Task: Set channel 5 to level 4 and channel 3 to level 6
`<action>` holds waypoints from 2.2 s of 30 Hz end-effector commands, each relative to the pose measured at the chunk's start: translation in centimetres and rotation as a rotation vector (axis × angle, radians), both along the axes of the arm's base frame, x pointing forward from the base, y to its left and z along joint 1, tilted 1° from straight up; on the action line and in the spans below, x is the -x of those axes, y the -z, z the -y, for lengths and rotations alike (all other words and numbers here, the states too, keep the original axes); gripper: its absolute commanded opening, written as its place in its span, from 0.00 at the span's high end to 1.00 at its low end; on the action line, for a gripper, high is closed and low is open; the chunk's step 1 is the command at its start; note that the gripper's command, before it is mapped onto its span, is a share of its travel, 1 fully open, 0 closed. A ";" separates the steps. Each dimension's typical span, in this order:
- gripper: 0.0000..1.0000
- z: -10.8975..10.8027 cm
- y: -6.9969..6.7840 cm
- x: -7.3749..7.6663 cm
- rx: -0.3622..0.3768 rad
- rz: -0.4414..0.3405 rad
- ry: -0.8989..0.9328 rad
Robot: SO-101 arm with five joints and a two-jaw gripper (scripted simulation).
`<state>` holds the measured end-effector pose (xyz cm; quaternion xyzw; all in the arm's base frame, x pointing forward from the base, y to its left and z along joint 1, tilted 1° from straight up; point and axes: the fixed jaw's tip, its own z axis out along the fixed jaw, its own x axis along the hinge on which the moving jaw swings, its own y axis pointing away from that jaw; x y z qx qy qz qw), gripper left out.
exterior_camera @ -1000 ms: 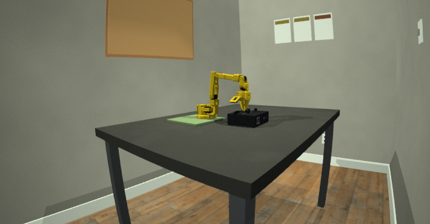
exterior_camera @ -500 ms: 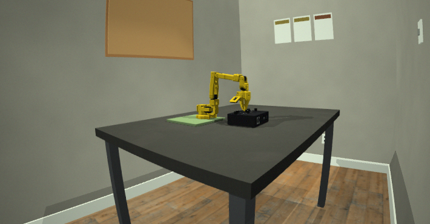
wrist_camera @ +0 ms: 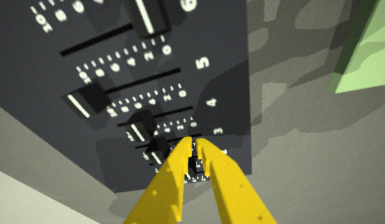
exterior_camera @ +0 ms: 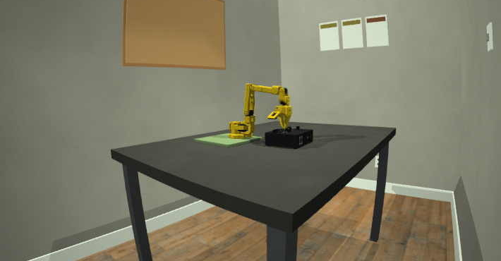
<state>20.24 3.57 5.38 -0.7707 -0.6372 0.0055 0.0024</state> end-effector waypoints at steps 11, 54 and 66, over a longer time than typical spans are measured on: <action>1.00 0.0 -1.4 -0.1 -0.004 0.017 -0.009; 1.00 -0.2 -2.0 -0.4 -0.004 0.017 -0.012; 1.00 -0.1 -2.1 -0.4 -0.005 0.018 0.019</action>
